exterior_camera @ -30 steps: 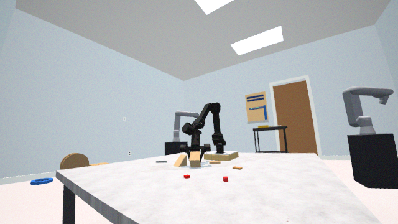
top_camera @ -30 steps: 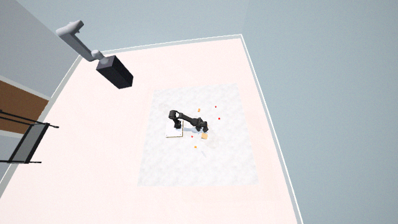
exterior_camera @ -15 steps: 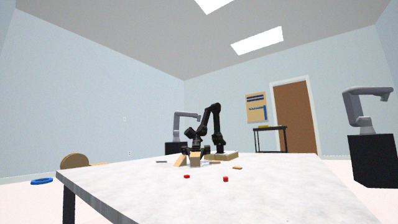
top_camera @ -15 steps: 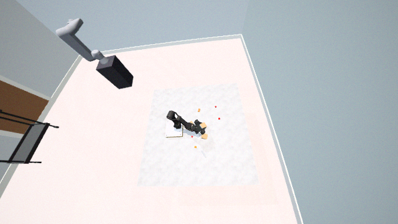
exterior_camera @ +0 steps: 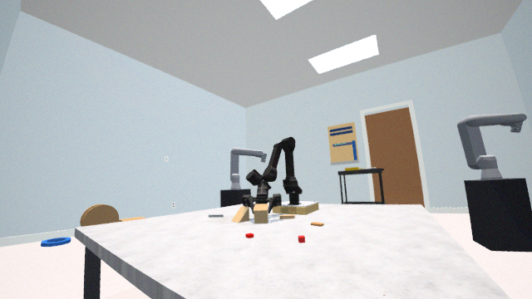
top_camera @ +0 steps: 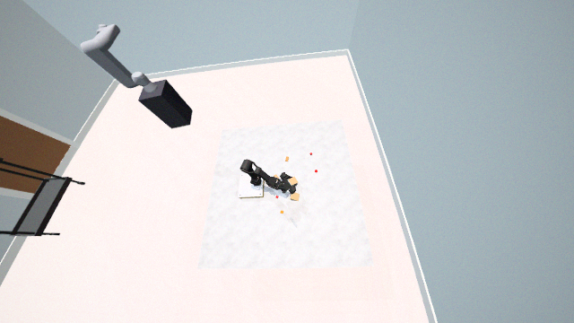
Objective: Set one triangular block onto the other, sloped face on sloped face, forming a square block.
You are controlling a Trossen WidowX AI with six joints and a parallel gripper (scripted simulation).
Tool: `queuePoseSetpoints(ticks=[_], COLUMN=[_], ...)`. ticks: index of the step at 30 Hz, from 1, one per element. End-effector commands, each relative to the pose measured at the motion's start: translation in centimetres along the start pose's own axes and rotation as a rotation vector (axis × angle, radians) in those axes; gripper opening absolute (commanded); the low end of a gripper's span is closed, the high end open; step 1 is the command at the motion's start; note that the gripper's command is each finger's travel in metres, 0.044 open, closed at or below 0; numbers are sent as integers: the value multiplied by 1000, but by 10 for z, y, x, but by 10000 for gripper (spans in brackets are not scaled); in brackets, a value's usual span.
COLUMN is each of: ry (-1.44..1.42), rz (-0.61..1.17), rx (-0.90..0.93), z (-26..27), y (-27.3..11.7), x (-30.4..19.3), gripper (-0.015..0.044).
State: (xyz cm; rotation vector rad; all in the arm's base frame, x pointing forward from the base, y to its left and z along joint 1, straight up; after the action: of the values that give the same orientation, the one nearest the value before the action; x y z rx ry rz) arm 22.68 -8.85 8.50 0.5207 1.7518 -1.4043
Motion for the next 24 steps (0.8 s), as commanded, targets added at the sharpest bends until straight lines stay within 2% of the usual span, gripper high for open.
queuePoseSetpoints(ticks=[1, 2, 13, 16, 20, 24], ry=[3, 3, 3, 2, -1, -1], rz=[-2, -2, -2, -1, 1, 1], rx=[3, 3, 3, 2, 0, 0], z=[0, 0, 1, 3, -3, -6], y=[0, 0, -1, -16, -54, -62], x=[0, 0, -2, -27, -72, -79], gripper=[420, 440, 440, 440, 440, 440])
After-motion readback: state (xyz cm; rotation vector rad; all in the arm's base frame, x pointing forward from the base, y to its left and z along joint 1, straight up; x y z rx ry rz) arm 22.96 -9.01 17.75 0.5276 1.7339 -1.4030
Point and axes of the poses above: the point midway between the two fingers, 35 mm back from their tips, its own y axis out along the fingers, its own z axis across the jaws, x = y × z, the point moved 10 cm from there along -y, back along the fingers, and after that the axes turned 5 degrees about y, right-handed, at the moved point
